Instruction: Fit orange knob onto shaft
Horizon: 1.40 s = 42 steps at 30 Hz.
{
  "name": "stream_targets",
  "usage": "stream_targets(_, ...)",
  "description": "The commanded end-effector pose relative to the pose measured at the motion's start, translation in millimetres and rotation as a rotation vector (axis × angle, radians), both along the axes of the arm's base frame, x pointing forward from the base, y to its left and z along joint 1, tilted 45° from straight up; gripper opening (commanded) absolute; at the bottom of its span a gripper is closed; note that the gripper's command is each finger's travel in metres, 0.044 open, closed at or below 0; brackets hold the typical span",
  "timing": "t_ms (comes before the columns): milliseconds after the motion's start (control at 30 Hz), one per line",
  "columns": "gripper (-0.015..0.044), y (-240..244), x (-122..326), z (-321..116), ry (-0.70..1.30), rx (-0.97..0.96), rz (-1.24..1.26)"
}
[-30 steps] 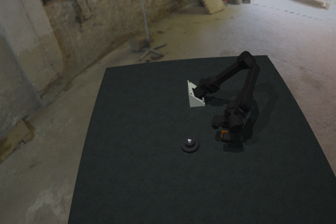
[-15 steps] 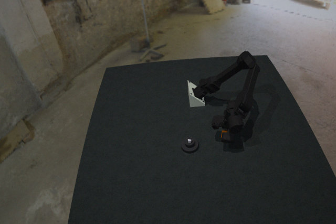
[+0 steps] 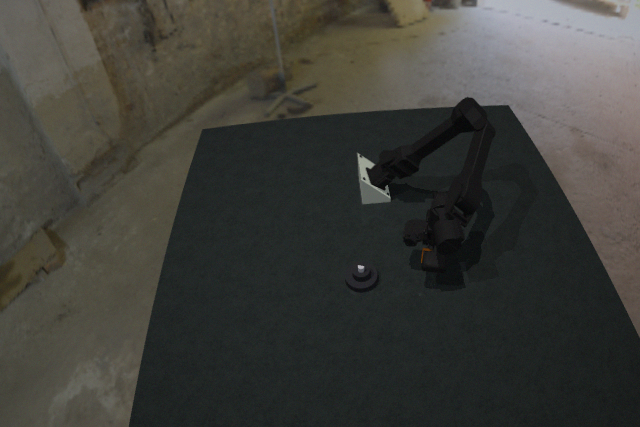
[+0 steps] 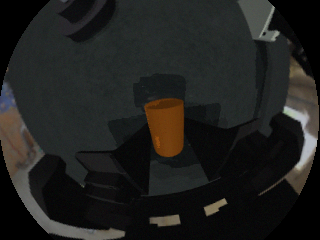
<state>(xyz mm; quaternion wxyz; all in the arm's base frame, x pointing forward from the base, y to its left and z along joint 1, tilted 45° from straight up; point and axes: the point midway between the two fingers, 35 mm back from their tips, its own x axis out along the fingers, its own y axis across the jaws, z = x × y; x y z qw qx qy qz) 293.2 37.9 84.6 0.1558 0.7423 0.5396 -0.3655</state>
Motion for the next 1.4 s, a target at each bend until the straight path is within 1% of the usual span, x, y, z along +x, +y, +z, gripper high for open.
stream_targets(0,0.0179,-5.4,-0.5,4.9,-0.003,0.001,-0.001)
stream_targets(200,0.0179,-10.1,-1.6,9.8,-0.015,0.000,0.012)
stream_targets(667,0.0179,-10.0,-1.6,9.8,-0.344,-0.073,0.350)
stream_targets(900,0.0179,-10.0,-1.6,9.8,-0.376,-0.080,0.383)
stream_targets(1367,0.0179,-10.0,-1.6,9.8,-0.704,-0.153,0.722)
